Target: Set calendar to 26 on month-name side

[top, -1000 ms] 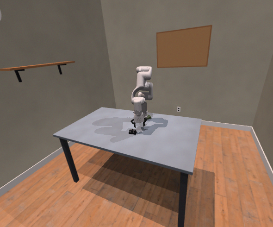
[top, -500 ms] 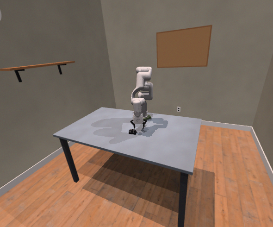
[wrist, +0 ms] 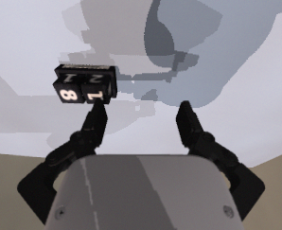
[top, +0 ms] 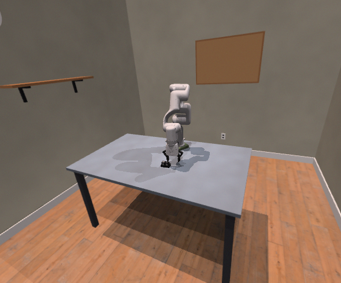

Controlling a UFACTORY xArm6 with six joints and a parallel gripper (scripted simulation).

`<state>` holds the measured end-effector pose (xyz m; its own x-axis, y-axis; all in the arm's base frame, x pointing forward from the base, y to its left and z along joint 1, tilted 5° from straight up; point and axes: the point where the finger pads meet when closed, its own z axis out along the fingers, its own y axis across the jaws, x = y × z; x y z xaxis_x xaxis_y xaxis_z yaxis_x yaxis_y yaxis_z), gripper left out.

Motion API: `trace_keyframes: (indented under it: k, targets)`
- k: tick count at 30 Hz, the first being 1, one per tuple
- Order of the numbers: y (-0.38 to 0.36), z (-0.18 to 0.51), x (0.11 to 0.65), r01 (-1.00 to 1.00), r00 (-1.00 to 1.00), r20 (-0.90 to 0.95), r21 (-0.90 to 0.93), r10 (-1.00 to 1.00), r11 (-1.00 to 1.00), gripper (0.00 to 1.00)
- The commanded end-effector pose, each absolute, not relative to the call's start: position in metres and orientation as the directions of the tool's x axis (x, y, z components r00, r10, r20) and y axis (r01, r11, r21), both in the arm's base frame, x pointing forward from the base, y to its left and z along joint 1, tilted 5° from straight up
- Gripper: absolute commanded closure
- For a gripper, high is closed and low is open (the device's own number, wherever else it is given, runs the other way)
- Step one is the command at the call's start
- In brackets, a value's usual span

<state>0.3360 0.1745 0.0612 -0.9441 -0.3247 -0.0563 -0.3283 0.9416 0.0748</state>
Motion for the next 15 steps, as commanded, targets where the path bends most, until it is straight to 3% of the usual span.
trace_keyframes:
  k: [1, 9, 15]
  targets:
    - [0.177, 0.063, 0.341, -0.177, -0.984, -0.047, 0.073, -0.173, 0.982, 0.0]
    - [0.186, 0.064, 0.359, -0.16, -0.986, -0.046, 0.074, -0.157, 0.984, 0.0]
    - [0.187, 0.064, 0.361, -0.008, -0.999, -0.034, 0.08, -0.006, 0.997, 0.0]
